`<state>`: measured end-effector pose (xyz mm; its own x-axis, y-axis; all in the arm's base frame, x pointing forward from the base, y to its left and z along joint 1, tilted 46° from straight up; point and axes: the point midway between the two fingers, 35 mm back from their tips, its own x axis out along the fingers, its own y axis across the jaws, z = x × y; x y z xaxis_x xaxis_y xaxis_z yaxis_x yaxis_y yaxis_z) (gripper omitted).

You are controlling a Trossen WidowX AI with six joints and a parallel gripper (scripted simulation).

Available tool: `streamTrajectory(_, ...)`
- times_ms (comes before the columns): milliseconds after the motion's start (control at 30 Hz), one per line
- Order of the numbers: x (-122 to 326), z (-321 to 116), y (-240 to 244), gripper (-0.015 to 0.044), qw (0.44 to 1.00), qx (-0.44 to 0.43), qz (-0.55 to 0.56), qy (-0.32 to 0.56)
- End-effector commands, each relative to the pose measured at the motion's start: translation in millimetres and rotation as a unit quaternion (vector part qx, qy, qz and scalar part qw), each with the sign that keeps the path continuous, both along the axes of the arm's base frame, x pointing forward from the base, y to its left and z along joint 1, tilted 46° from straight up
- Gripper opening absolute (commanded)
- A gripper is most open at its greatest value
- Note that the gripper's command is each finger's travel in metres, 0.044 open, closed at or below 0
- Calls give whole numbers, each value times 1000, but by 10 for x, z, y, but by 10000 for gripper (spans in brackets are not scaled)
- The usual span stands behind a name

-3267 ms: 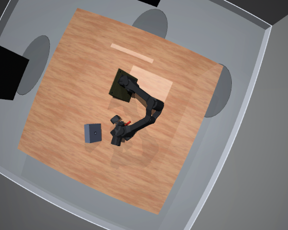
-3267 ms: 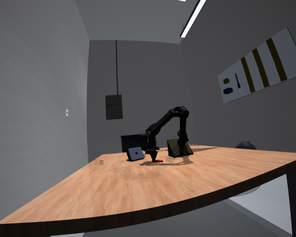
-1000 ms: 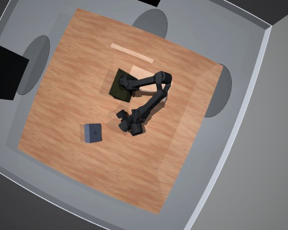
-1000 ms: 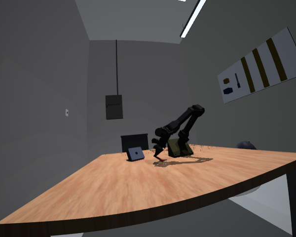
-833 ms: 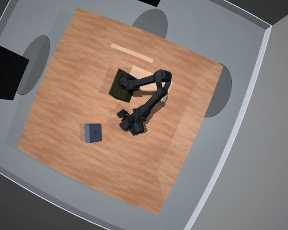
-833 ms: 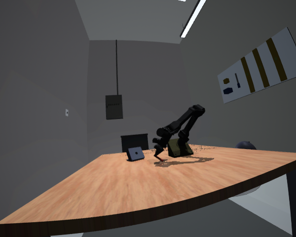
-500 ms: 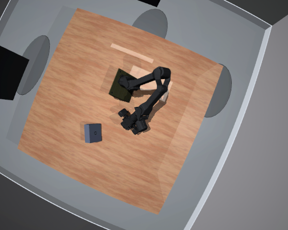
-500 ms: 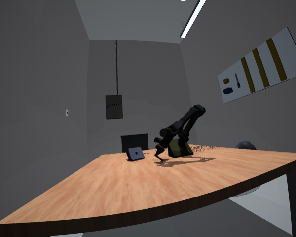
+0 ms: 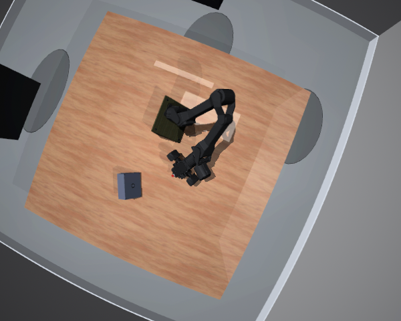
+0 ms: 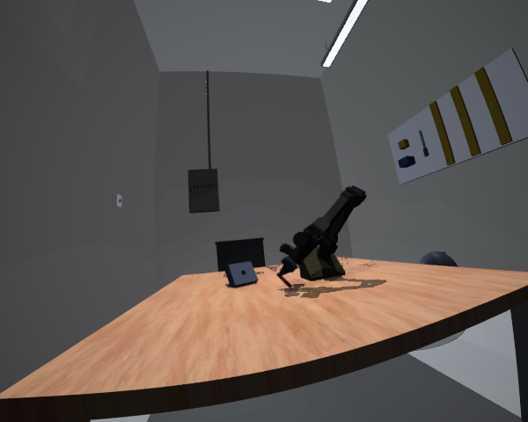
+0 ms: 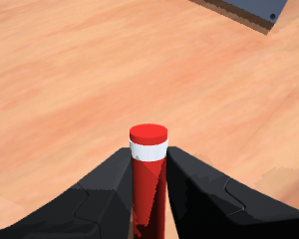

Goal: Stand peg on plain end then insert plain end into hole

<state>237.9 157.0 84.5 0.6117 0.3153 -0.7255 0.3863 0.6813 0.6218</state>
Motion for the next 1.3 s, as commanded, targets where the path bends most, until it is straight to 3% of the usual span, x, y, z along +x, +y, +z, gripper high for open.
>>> streamTrajectory(0, -22, 38, -3, 49, 1000, -4, -14, -17)
streamTrajectory(1267, -260, 127, 39, 49, 983, -65, -117, -126)
